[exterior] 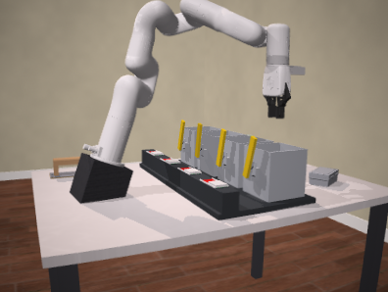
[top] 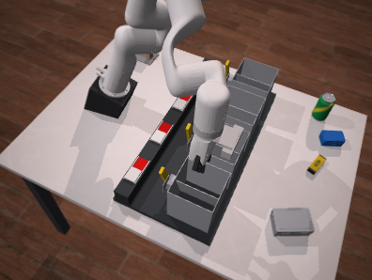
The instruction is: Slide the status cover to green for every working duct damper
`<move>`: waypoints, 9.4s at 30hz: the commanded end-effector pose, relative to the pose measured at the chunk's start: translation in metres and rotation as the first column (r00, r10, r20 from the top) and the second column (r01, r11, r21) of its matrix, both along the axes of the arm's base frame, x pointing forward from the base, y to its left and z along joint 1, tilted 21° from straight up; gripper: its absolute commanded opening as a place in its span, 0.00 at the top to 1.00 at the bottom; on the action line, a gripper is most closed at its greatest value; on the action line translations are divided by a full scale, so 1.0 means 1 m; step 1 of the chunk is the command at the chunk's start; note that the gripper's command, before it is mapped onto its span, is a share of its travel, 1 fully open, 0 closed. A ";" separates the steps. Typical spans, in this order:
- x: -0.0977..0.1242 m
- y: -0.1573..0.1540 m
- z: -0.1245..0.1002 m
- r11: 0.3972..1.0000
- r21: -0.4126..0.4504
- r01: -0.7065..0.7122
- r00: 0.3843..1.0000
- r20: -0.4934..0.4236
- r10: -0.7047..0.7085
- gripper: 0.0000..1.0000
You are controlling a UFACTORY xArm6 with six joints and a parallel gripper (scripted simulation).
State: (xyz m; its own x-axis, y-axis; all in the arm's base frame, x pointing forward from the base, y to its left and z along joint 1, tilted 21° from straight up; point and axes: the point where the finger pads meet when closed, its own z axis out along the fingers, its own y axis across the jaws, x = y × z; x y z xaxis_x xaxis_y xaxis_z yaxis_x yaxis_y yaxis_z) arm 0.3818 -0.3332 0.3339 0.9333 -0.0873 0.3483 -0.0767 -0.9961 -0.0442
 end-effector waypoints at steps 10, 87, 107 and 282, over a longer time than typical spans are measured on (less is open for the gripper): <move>-0.068 -0.030 -0.047 0.979 0.190 -0.074 0.997 0.025 0.071 0.61; -0.071 -0.020 -0.132 0.956 0.272 -0.109 0.994 0.043 0.101 0.61; -0.070 -0.019 -0.135 0.956 0.272 -0.109 0.994 0.043 0.101 0.61; -0.071 -0.061 -0.141 0.789 0.568 -0.235 0.972 0.126 0.199 0.61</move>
State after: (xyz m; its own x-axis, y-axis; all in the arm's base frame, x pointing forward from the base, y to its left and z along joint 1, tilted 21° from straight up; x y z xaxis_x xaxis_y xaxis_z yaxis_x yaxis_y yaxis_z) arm 0.3131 -0.3876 0.1847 0.9332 -0.0860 0.3490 0.1586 -0.7729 -0.6144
